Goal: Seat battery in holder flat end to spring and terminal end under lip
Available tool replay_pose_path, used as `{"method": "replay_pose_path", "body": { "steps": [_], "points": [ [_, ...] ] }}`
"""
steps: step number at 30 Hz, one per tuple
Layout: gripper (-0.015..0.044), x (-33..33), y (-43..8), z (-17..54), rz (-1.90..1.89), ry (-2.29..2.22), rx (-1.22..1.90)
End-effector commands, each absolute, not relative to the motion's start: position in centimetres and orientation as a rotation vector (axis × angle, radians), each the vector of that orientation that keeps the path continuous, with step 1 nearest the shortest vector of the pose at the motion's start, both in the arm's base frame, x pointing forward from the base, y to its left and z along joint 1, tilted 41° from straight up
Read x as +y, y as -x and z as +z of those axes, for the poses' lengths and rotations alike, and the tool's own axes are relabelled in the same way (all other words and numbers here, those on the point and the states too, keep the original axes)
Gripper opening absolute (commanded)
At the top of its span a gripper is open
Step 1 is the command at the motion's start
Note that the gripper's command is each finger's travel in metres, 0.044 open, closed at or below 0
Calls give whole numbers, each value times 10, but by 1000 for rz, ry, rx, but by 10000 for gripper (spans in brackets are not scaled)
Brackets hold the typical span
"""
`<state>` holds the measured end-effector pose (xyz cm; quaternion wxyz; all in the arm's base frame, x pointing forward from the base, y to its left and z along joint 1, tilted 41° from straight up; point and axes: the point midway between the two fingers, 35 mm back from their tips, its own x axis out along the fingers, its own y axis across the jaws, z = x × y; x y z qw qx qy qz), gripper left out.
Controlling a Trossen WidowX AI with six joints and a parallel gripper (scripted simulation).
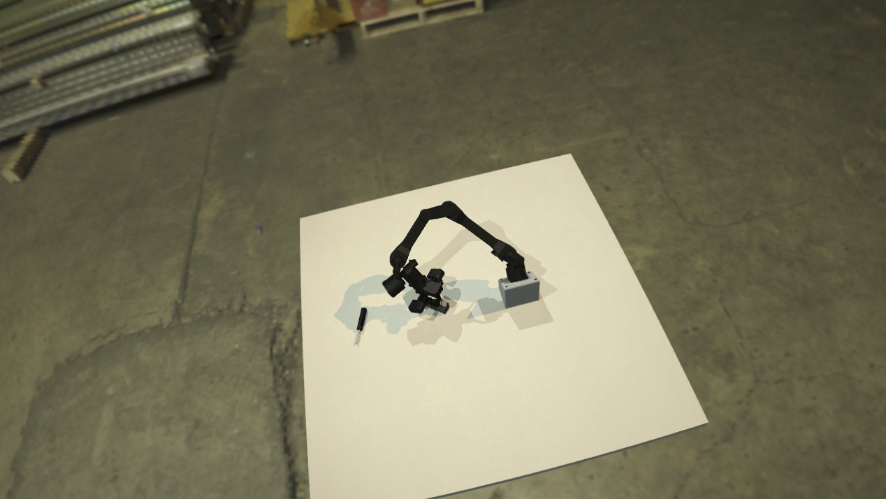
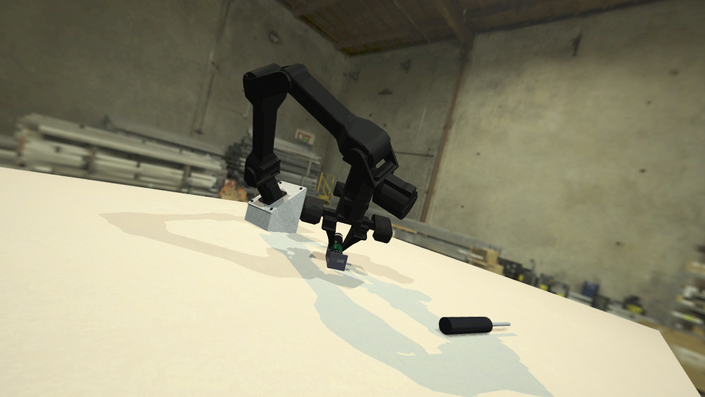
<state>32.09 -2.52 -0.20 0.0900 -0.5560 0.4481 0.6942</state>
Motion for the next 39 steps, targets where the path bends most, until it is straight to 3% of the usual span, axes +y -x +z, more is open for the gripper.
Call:
{"method": "replay_pose_path", "body": {
  "steps": [1, 39],
  "points": [
    [83, -26, -324, -2, 2070, 1643, 1324],
    [83, -35, -338, 5, 2076, 1644, 1345]
  ]
}}
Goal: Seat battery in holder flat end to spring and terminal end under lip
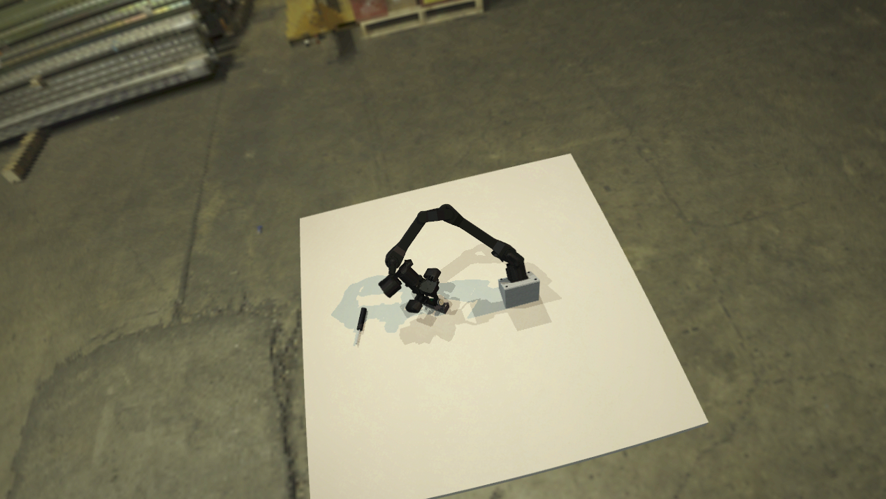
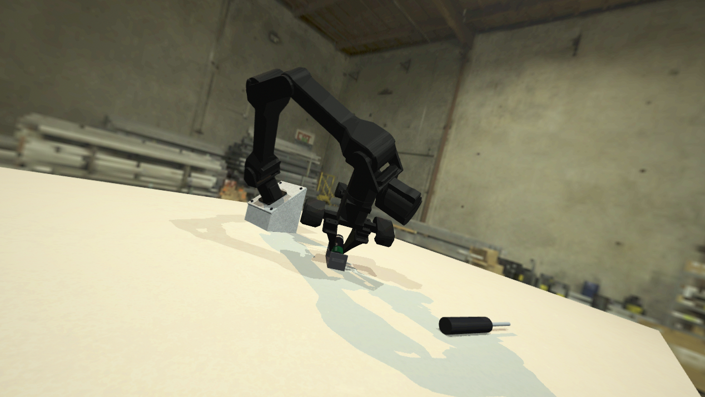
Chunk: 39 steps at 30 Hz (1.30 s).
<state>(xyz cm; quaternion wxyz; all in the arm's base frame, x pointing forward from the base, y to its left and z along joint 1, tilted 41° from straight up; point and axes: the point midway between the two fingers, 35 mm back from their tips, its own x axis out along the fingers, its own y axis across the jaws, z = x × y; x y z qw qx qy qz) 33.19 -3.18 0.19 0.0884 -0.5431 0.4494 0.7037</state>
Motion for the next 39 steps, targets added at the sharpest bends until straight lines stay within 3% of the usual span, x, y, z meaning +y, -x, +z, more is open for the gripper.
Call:
{"method": "replay_pose_path", "body": {
  "steps": [1, 39],
  "points": [
    [83, -35, -338, 5, 2076, 1644, 1346],
    [83, -36, -339, -1, 2014, 1787, 1387]
  ]
}}
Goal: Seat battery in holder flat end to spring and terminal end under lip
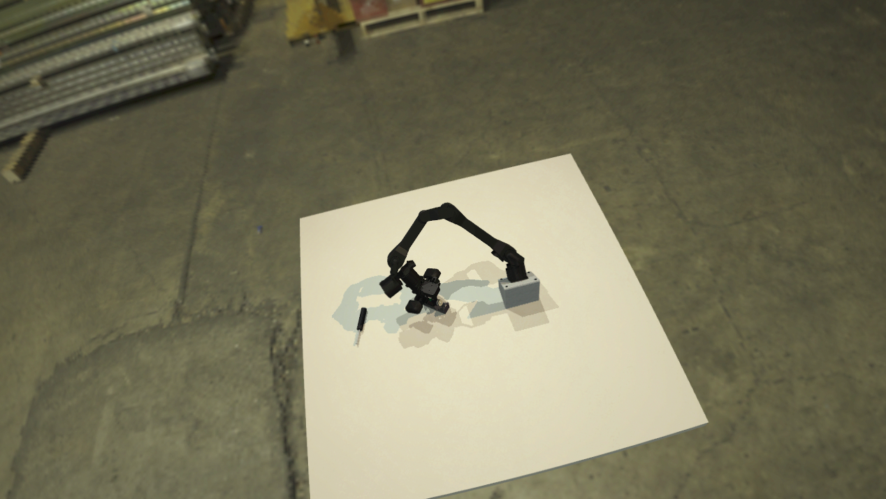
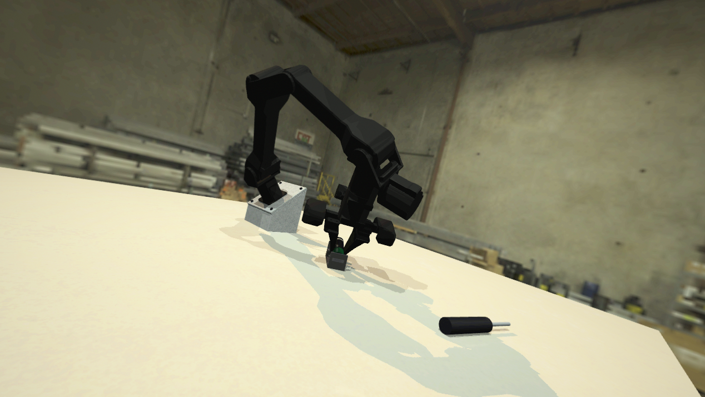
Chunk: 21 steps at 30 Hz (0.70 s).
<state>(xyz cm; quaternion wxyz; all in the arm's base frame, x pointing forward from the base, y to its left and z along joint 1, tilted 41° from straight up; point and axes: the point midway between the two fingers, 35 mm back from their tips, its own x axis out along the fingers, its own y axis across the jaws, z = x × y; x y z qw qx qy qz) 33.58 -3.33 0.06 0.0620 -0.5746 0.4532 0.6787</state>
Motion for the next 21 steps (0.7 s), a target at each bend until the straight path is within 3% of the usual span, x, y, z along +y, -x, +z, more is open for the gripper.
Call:
{"method": "replay_pose_path", "body": {
  "steps": [1, 21],
  "points": [
    [83, -36, -339, -1, 2010, 1795, 1389],
    [83, -35, -336, -7, 1926, 1947, 1424]
  ]
}}
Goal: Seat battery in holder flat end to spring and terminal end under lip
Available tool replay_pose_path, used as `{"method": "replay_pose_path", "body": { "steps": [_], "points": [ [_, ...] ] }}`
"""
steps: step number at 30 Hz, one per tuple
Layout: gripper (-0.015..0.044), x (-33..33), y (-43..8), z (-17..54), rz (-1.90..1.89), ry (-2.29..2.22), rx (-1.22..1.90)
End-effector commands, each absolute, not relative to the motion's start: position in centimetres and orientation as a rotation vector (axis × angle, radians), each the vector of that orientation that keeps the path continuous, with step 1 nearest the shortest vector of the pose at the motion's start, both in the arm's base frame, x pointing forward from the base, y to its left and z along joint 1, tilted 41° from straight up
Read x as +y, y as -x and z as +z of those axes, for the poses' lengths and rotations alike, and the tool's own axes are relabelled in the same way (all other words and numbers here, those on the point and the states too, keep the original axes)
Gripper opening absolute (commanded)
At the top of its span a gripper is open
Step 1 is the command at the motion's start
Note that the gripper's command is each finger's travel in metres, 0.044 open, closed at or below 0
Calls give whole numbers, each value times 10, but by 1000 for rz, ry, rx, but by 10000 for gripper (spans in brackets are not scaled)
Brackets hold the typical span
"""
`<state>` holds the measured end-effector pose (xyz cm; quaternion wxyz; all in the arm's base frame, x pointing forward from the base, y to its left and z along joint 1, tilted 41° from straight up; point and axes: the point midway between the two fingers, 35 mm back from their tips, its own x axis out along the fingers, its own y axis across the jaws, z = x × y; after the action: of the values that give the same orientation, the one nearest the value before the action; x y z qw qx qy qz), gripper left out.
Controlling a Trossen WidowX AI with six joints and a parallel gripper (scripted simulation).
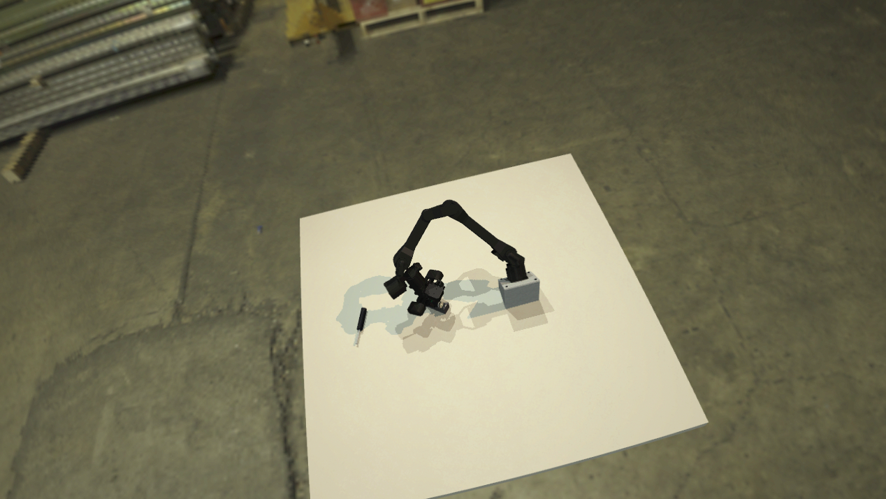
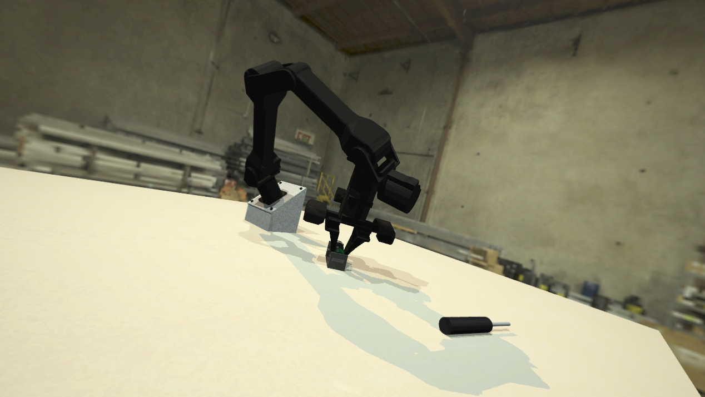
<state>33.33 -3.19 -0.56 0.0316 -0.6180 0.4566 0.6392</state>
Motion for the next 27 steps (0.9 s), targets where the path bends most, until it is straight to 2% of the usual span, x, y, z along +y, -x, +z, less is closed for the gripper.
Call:
{"method": "replay_pose_path", "body": {
  "steps": [1, 27],
  "points": [
    [83, -35, -336, -7, 1921, 1954, 1426],
    [83, -35, -331, -10, 1788, 2134, 1463]
  ]
}}
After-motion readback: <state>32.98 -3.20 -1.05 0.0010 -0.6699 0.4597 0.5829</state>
